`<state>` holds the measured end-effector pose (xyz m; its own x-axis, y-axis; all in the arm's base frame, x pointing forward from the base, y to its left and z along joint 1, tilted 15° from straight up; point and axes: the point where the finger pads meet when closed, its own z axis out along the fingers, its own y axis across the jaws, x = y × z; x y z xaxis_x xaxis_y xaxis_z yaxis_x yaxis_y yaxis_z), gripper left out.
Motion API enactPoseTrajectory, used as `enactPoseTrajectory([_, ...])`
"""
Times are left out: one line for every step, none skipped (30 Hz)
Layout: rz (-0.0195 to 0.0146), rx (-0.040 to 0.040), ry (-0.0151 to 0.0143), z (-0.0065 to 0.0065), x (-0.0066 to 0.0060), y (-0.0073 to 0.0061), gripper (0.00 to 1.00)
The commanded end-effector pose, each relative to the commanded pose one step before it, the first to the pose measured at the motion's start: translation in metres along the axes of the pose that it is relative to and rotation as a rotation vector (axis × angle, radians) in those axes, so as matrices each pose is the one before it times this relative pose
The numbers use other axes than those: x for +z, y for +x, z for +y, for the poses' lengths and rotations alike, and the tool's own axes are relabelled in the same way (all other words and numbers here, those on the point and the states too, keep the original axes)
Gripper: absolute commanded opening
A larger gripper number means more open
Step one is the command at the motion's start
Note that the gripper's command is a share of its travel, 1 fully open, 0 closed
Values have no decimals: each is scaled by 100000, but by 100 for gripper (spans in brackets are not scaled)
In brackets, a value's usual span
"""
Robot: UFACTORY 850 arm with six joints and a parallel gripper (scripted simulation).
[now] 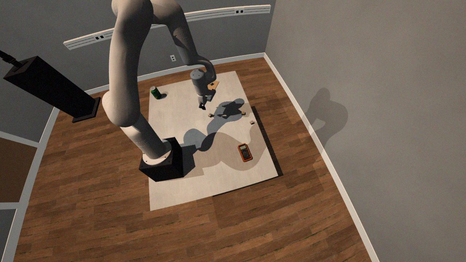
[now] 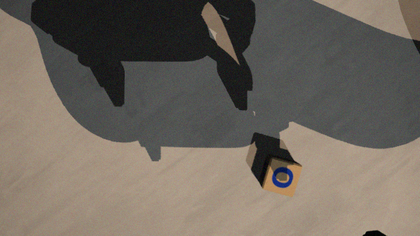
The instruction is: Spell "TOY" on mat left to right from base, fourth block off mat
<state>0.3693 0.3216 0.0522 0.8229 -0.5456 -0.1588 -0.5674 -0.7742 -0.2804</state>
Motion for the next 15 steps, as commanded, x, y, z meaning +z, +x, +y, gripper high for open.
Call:
enactPoseTrajectory([-1763,49,-195,-1691,214,1818,100])
enactPoseTrajectory([0,0,0,0,0,0,100])
enactPoseTrajectory([0,0,0,0,0,0,100])
enactPoseTrajectory([-442,-86,438,-947,45,1364,100])
enactPoseTrajectory([0,0,0,0,0,0,100])
enactPoseTrajectory([0,0,0,0,0,0,100])
enactPoseTrajectory([0,0,0,0,0,0,100])
enactPoseTrajectory([-336,-88,264,-874,19,1481,100])
enactPoseTrajectory([0,0,0,0,0,0,100])
enactPoseTrajectory([0,0,0,0,0,0,100])
enactPoseTrajectory([-201,-81,71,-775,-10,1577,100])
enactPoseTrajectory([0,0,0,0,0,0,100])
enactPoseTrajectory([0,0,0,0,0,0,100])
enactPoseTrajectory([0,0,0,0,0,0,100])
enactPoseTrajectory([-46,-65,-126,-659,-40,1647,100])
